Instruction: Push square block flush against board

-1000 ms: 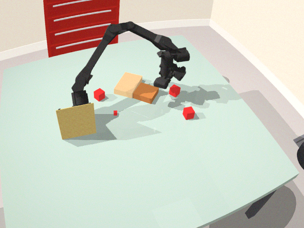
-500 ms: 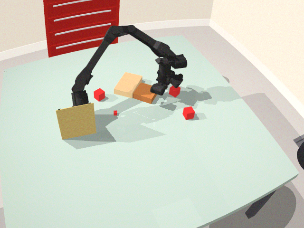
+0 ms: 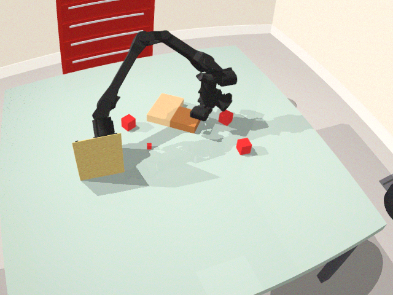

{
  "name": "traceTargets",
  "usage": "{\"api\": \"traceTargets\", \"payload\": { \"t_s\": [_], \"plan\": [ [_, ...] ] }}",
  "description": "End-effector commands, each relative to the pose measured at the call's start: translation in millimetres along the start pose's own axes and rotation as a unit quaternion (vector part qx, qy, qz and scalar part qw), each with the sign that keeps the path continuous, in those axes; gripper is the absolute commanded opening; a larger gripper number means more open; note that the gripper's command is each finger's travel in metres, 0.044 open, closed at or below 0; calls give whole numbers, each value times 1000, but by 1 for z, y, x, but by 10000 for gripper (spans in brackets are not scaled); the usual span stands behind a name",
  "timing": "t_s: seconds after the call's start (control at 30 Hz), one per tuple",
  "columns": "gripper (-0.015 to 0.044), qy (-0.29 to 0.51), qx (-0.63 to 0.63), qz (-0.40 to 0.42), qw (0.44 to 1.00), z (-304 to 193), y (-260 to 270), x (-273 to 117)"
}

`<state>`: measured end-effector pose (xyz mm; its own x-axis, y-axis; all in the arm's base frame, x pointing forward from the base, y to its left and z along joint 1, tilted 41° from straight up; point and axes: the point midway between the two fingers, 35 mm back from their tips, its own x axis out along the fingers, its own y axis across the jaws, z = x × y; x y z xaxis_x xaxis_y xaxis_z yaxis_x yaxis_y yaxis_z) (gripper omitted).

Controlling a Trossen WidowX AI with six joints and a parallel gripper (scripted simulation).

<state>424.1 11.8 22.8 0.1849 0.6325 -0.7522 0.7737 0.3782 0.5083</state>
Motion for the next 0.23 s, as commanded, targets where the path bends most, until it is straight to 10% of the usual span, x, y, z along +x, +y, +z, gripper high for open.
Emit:
{"api": "traceTargets", "payload": {
  "t_s": [0.0,0.2],
  "plan": [
    [0,3,0,-1,1000,-5,0,1],
    [0,2,0,-1,1000,3,1,1]
  ]
}}
